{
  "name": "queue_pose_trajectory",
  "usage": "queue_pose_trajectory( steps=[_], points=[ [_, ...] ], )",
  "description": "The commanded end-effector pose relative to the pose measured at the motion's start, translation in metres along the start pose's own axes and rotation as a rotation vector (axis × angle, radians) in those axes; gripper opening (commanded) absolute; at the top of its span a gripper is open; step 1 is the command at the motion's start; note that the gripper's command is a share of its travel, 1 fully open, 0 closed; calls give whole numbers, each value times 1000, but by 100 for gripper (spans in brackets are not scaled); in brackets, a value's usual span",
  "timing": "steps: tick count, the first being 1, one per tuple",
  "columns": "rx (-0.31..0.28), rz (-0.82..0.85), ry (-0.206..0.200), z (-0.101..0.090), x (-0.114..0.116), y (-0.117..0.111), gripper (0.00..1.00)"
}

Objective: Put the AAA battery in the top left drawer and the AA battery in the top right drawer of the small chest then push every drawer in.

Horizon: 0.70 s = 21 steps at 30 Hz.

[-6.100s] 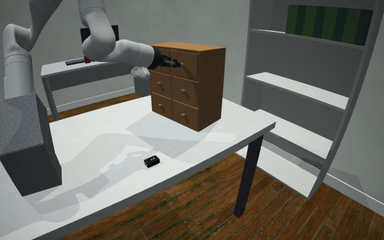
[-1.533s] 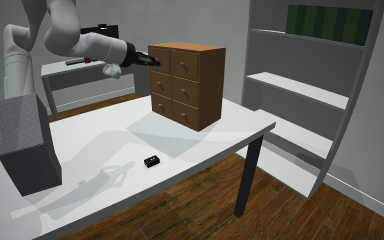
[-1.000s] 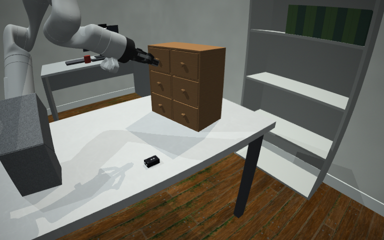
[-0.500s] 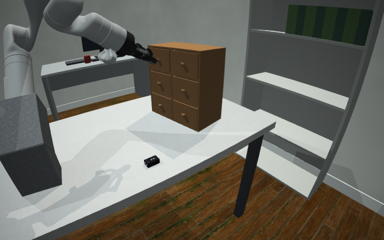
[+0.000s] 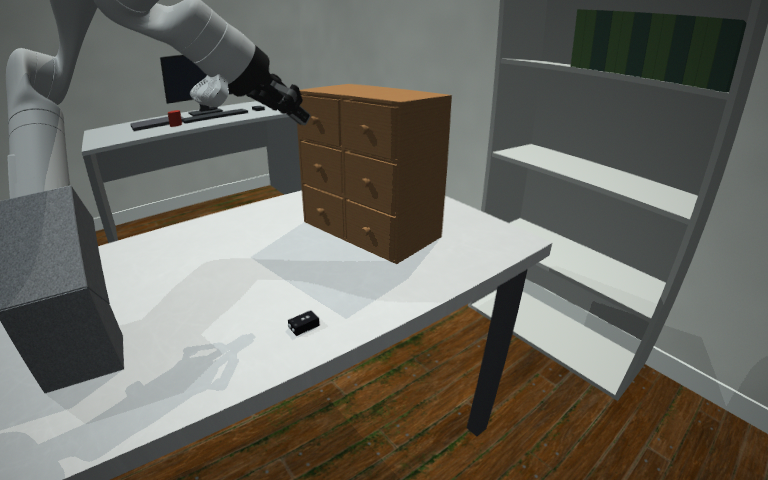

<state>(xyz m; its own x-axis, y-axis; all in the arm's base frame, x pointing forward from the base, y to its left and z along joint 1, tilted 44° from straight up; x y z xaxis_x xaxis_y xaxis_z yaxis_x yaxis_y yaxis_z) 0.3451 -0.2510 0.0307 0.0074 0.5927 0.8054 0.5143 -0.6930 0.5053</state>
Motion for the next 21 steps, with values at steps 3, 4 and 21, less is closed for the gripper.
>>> queue_pose_trajectory(
  steps=[3, 4, 21],
  points=[
    [34, -16, -9, -4, 2, 8, 0],
    [44, -16, -12, -5, 3, 9, 0],
    [221, -16, -51, -23, 5, 21, 0]
  ],
)
Point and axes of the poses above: the point where the finger pads meet when closed, its own z axis out along the fingers, its own x axis across the jaws, y = z × x, the point moved 5 cm from there along -z, back along the fingers, and after that the axes turned 12 degrees about z, right-handed, at the moved point
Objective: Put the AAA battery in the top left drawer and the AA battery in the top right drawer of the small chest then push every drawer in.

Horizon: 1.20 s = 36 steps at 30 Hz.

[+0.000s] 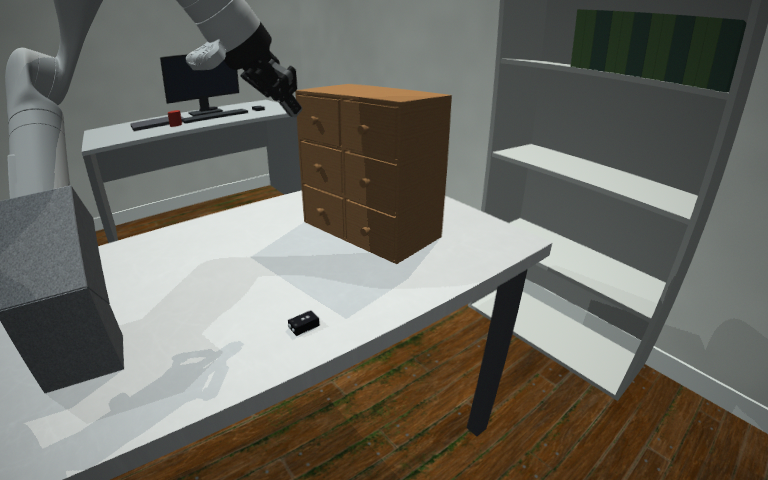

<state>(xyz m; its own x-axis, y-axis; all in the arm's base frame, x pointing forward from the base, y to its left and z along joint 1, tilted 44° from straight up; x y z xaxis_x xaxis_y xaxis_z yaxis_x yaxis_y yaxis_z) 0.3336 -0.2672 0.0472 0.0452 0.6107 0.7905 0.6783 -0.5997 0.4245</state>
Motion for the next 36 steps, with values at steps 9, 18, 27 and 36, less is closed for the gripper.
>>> queue_pose_trajectory(
  steps=[9, 18, 27, 36],
  points=[
    [133, -19, -35, -15, 3, 13, 0],
    [229, -19, -56, -24, 4, 17, 0],
    [353, -18, -84, -36, 6, 23, 0],
    [445, -18, -104, -44, 7, 27, 0]
  ],
)
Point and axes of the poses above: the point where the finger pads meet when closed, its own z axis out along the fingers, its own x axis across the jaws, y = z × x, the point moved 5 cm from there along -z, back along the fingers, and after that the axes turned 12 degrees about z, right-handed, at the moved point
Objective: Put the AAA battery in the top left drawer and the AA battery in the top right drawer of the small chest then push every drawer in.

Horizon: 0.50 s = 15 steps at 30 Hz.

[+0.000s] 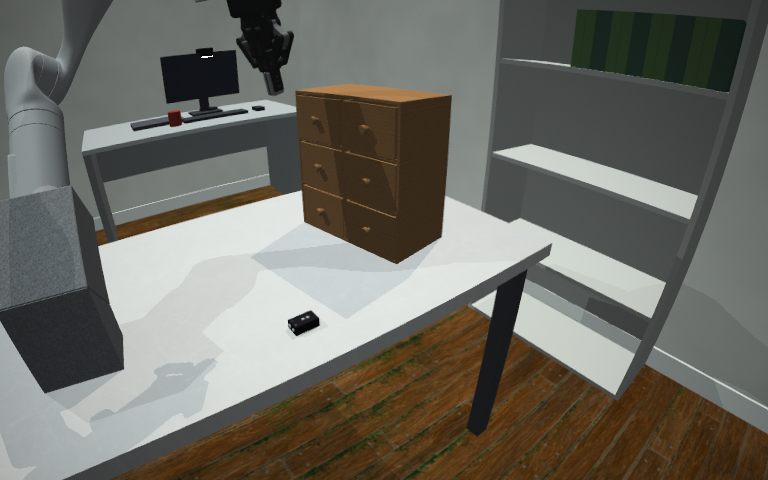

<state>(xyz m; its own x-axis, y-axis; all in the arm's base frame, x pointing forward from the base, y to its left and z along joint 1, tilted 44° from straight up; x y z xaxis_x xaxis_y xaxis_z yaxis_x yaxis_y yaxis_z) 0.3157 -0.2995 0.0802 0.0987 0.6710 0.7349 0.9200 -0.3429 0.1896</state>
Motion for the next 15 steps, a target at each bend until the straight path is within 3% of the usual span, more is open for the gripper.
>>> queue_pose_trajectory(
  steps=[1, 9, 15],
  points=[
    [29, -14, -11, -3, 1, 5, 0],
    [113, -14, -30, -11, 1, 5, 0],
    [144, -14, -37, -13, 1, 6, 0]
  ],
)
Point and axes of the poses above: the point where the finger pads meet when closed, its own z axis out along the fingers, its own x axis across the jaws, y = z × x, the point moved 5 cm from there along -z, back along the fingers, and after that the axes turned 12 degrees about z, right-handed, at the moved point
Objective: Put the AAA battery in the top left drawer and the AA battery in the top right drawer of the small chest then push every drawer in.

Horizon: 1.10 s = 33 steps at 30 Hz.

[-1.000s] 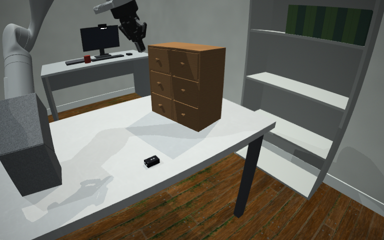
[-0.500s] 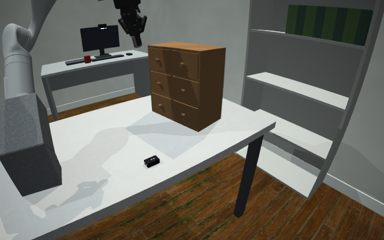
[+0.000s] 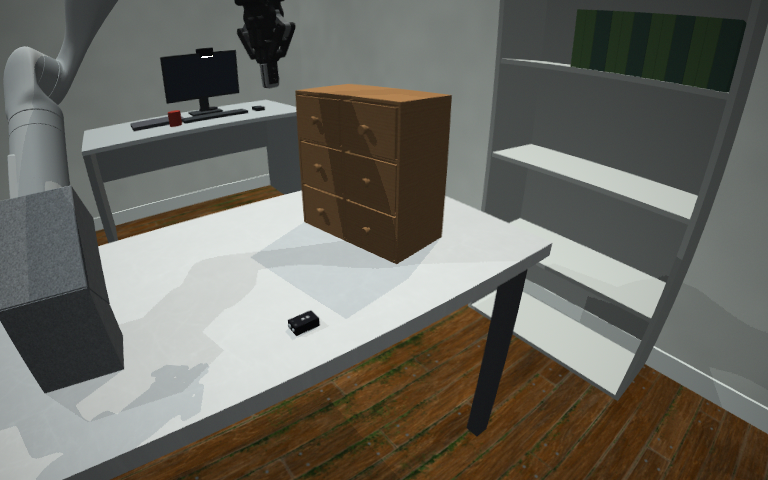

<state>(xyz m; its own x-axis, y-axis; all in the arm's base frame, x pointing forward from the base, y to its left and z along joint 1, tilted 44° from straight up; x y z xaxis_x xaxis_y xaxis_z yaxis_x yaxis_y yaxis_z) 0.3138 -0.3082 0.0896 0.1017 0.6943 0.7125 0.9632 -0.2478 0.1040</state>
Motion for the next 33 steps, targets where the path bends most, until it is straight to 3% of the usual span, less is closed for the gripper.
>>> queue_pose_trajectory(
  steps=[1, 11, 33],
  points=[
    [16, -6, -7, -2, 0, 2, 0],
    [60, -6, -16, -5, 0, 2, 0],
    [72, -6, -19, -6, 0, 2, 0]
  ],
)
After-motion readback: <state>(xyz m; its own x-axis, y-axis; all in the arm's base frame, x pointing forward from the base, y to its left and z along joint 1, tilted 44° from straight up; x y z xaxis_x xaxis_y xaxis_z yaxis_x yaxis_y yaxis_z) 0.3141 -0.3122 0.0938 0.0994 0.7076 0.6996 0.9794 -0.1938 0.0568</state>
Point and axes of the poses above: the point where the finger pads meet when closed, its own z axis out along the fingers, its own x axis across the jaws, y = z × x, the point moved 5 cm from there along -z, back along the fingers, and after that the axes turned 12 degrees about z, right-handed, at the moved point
